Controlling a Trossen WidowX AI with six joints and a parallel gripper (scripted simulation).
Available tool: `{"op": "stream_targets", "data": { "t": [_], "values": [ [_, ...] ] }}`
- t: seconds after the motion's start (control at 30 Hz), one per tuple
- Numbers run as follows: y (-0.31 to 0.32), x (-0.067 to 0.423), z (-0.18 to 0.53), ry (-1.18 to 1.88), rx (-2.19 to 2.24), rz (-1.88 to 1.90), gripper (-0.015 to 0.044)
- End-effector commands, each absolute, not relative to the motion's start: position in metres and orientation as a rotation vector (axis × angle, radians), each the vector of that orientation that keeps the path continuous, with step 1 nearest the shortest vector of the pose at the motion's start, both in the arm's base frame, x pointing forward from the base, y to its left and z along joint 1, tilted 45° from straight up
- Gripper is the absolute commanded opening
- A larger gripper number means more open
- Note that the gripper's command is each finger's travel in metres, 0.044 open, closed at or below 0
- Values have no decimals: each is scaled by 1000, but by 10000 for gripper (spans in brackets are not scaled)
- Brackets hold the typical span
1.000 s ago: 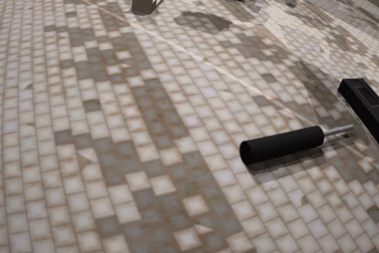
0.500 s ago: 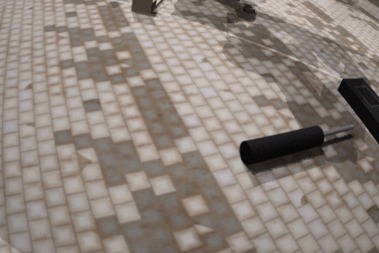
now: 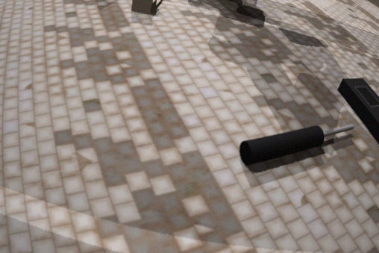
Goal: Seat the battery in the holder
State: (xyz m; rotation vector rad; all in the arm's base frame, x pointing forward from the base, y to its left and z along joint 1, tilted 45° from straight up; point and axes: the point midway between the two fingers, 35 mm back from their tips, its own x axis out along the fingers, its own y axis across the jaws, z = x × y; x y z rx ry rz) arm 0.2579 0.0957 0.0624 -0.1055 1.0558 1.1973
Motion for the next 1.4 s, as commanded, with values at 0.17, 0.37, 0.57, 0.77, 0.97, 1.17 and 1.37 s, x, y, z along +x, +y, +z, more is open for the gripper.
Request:
{"op": "stream_targets", "data": {
  "t": [0.17,0.37,0.57,0.77,0.97,1.17,1.37],
  "values": [
    [106,256,52,1060,-96,1198,236],
    [113,255,46,1059,-95,1199,236],
    [115,255,43,1059,-94,1200,184],
    [115,255,43,1059,-94,1200,85],
    [114,255,44,1059,-94,1200,75],
    [84,257,74,1060,-96,1198,75],
    [72,261,73,1121,-19,1139,75]
  ]
}}
